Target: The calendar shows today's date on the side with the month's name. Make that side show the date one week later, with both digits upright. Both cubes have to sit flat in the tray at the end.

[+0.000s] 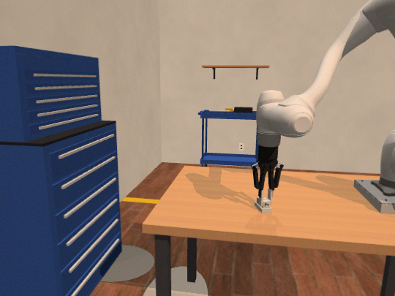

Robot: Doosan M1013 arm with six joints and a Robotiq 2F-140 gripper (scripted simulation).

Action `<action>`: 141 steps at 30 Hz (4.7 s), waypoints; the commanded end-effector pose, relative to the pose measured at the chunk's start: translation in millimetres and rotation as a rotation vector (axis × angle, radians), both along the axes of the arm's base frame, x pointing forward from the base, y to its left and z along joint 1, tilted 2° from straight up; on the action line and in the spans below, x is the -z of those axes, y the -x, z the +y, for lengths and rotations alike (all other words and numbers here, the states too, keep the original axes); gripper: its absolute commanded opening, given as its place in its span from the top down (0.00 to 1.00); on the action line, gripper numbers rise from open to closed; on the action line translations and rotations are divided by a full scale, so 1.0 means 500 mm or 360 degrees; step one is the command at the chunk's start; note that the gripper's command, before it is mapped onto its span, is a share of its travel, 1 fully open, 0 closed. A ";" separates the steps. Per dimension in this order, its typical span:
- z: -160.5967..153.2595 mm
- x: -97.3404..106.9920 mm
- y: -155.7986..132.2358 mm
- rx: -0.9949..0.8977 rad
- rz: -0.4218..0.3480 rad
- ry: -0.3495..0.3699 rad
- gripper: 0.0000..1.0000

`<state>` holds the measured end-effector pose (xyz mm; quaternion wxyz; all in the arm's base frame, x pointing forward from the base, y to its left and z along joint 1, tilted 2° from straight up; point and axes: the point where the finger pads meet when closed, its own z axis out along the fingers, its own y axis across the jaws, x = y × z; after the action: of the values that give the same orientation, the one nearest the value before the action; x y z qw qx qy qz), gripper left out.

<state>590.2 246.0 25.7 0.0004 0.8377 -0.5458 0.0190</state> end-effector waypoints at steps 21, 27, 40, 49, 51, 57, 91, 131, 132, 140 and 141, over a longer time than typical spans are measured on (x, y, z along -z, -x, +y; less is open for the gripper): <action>0.000 0.010 0.000 0.0000 0.0000 0.0000 0.75; 0.000 0.010 0.000 0.0000 0.0000 0.0000 0.75; 0.000 0.010 0.000 0.0000 0.0000 0.0000 0.75; 0.000 0.010 0.000 0.0000 0.0000 0.0000 0.75; 0.000 0.010 0.000 0.0000 0.0000 0.0000 0.75; 0.000 0.010 0.000 0.0000 0.0000 0.0000 0.75; 0.000 0.010 0.000 0.0000 0.0000 0.0000 0.75; 0.000 -0.009 0.000 0.0000 0.0000 0.0000 0.64; 0.000 -0.016 0.001 0.0000 0.0000 0.0000 0.64; 0.002 -0.074 0.002 0.0000 0.0000 0.0000 0.64; 0.002 -0.086 0.003 0.0000 0.0000 0.0000 0.64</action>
<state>589.1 246.7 60.5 0.0003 0.8377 -0.5458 0.0191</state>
